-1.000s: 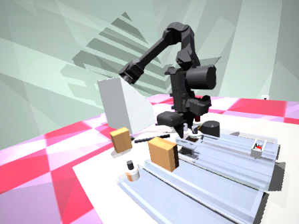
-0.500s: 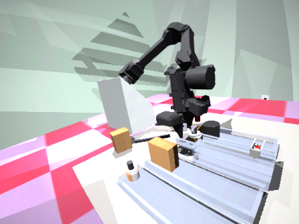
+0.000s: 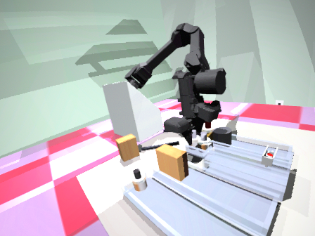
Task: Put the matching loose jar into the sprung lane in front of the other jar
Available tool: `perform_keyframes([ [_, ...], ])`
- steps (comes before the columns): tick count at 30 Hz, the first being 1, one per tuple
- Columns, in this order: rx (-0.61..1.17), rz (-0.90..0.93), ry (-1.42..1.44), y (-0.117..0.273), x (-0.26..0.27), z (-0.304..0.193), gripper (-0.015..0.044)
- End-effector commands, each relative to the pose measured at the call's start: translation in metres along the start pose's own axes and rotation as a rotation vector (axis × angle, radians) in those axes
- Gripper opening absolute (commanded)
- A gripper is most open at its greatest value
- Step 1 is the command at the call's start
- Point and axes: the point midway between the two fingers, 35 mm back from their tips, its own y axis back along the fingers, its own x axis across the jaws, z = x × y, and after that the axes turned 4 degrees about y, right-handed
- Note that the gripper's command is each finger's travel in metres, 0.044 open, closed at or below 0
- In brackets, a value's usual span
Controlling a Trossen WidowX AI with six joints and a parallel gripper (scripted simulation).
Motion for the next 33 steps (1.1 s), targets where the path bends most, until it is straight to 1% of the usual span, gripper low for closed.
perform_keyframes([
  [1,-0.007,0.005,0.013,-0.0001,0.0029,0.0018,0.0000],
  [20,-0.007,0.005,0.013,-0.0001,-0.0001,-0.0022,0.0000],
  [30,-0.007,0.005,0.013,-0.0004,-0.0005,-0.0019,0.0263],
  [31,-0.007,0.005,0.013,-0.0004,-0.0005,-0.0019,0.0277],
  [33,-0.007,0.005,0.013,-0.0004,-0.0005,-0.0019,0.0277],
])
